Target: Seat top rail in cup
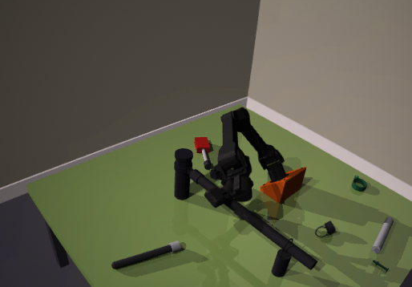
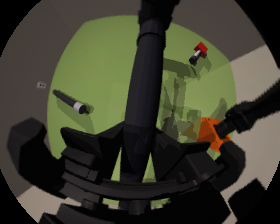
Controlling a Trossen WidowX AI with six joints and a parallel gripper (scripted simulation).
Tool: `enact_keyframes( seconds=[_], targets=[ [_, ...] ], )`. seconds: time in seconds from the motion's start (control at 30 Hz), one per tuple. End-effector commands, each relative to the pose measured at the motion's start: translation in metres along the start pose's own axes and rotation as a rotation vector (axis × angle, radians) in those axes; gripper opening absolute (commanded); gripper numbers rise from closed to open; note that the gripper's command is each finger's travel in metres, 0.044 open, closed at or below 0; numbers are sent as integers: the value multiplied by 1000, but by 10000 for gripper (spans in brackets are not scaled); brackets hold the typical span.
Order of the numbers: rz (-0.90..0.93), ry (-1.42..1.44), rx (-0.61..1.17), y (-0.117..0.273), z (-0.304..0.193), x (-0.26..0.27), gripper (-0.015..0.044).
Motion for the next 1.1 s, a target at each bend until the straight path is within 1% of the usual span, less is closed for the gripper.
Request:
enact_keyframes(
  seconds=[0.0,0.93,0.97,1.07],
  targets=[
    [20,-4,0,4,6,3,0],
    [21,-4,1,4,10,1,0],
    [2,-1,5,0,4,1,0],
    [2,-1,5,0,4,1,0]
  ],
)
Point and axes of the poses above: the point midway between the two fingers, 35 mm back from their tips, its own y axis back along the fingers, its own x axis across the jaws, z = x × y, the point moved 10 cm from there along y, back along the fingers, and after that the axes turned 14 degrees about -y, right-handed, at the moved point
